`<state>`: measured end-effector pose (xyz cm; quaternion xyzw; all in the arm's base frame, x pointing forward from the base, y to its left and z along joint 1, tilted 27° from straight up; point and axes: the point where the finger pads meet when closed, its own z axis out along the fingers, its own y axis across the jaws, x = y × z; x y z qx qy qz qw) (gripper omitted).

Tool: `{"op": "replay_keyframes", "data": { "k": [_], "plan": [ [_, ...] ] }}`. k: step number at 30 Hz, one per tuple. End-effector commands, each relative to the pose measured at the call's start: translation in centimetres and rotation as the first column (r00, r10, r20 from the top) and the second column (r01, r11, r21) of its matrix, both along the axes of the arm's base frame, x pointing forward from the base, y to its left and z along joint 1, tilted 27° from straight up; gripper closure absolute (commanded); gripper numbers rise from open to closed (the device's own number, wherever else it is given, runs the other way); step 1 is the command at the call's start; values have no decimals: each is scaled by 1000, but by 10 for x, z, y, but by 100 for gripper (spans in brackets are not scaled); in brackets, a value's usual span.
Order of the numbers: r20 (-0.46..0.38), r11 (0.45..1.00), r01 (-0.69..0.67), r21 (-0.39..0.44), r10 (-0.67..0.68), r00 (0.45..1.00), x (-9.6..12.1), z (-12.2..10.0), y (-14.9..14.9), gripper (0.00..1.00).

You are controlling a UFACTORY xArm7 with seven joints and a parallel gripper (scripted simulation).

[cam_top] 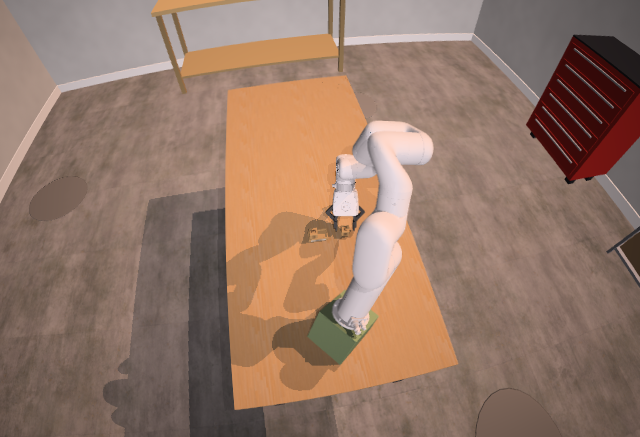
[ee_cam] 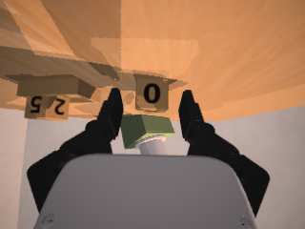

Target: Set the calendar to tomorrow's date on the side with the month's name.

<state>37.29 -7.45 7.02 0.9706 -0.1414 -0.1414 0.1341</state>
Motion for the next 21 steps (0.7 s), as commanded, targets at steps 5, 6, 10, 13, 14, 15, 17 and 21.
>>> {"op": "replay_keyframes", "data": {
  "k": [5, 6, 10, 13, 14, 15, 17, 21],
  "plan": [
    [2, 1000, -1, 1, 1, 1000, 1, 1, 1, 29],
    [2, 1000, -1, 1, 1, 1000, 1, 1, 1, 29],
    [2, 1000, -1, 1, 1, 1000, 1, 1, 1, 29],
    [2, 1000, -1, 1, 1, 1000, 1, 1, 1, 29],
    [2, 1000, -1, 1, 1, 1000, 1, 1, 1, 29],
    [2, 1000, -1, 1, 1, 1000, 1, 1, 1, 29],
    [2, 1000, -1, 1, 1, 1000, 1, 1, 1, 29],
    [2, 1000, -1, 1, 1, 1000, 0, 5, 2, 29]
  ]
}}
